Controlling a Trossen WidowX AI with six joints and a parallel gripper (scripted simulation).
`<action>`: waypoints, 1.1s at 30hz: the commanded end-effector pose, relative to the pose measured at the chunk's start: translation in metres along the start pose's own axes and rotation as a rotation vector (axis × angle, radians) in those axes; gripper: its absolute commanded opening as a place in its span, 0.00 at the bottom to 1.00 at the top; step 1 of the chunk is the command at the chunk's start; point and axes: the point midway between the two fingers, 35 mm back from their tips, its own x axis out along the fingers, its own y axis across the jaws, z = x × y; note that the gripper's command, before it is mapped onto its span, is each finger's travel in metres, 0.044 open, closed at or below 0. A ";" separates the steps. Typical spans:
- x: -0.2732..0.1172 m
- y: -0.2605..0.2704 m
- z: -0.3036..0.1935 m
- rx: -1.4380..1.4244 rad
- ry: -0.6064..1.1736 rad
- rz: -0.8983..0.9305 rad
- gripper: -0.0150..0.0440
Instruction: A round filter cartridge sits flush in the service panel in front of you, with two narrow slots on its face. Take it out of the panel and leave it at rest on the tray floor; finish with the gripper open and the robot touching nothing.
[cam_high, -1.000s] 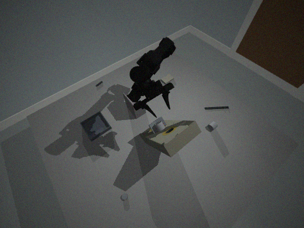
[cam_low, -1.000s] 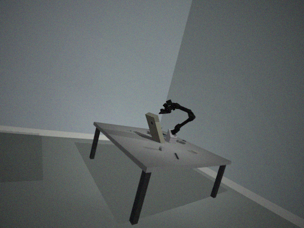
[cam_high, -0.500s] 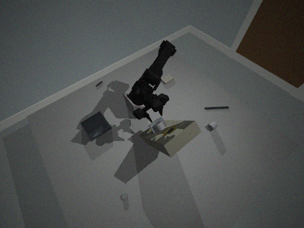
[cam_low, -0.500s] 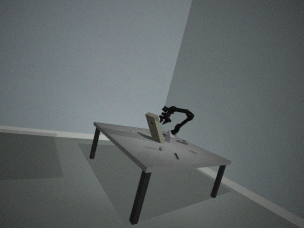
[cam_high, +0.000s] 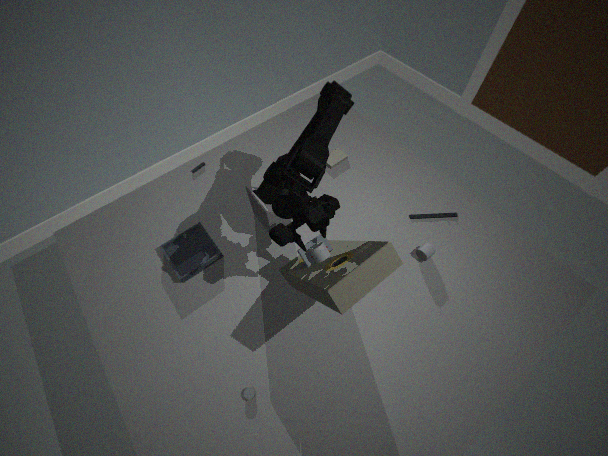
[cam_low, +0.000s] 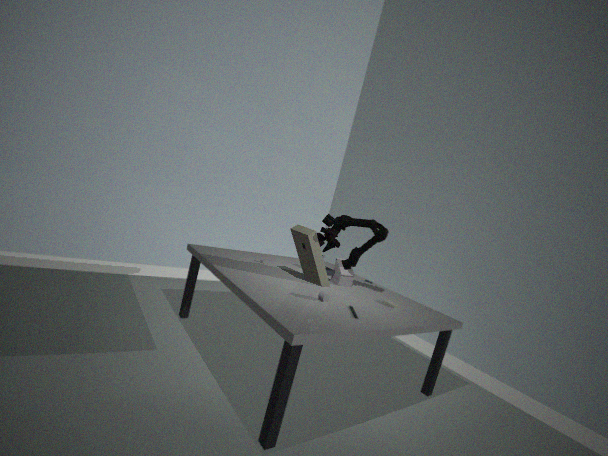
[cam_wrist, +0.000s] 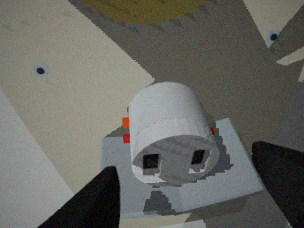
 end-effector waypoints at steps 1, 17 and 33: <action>0.007 0.001 -0.002 0.008 0.002 0.006 0.77; 0.030 0.003 -0.003 0.007 0.000 0.012 0.77; 0.027 0.002 0.000 -0.001 -0.002 0.006 0.59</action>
